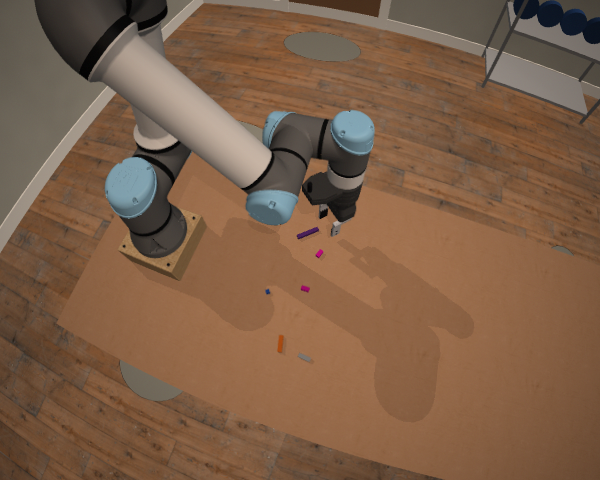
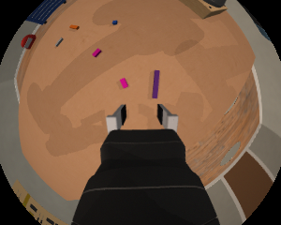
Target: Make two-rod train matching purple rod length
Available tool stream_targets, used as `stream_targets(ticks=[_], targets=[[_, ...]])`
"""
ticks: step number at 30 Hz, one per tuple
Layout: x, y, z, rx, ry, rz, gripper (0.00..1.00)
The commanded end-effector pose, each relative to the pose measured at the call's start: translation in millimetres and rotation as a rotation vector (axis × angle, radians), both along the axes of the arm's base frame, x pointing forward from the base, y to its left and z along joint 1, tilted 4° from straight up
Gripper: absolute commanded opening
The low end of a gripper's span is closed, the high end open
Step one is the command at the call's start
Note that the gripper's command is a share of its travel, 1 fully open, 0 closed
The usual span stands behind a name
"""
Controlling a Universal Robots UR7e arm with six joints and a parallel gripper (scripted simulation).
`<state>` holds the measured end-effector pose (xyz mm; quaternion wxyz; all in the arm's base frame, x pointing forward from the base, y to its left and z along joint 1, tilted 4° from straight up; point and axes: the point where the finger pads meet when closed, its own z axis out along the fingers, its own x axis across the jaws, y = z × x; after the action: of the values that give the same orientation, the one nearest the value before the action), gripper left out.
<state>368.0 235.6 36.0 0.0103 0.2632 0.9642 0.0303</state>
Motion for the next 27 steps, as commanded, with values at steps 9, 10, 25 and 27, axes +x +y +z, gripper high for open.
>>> stream_targets(ticks=[9,10,25,27], targets=[[11.4,-45,-1.2,-0.009,-0.016,0.282,1.0],[12.4,-49,-1.5,-0.01,-0.018,0.315,1.0],[19.7,-97,-4.1,-0.022,-0.036,0.648,1.0],[20.1,-101,-4.4,-0.023,-0.038,0.679,1.0]])
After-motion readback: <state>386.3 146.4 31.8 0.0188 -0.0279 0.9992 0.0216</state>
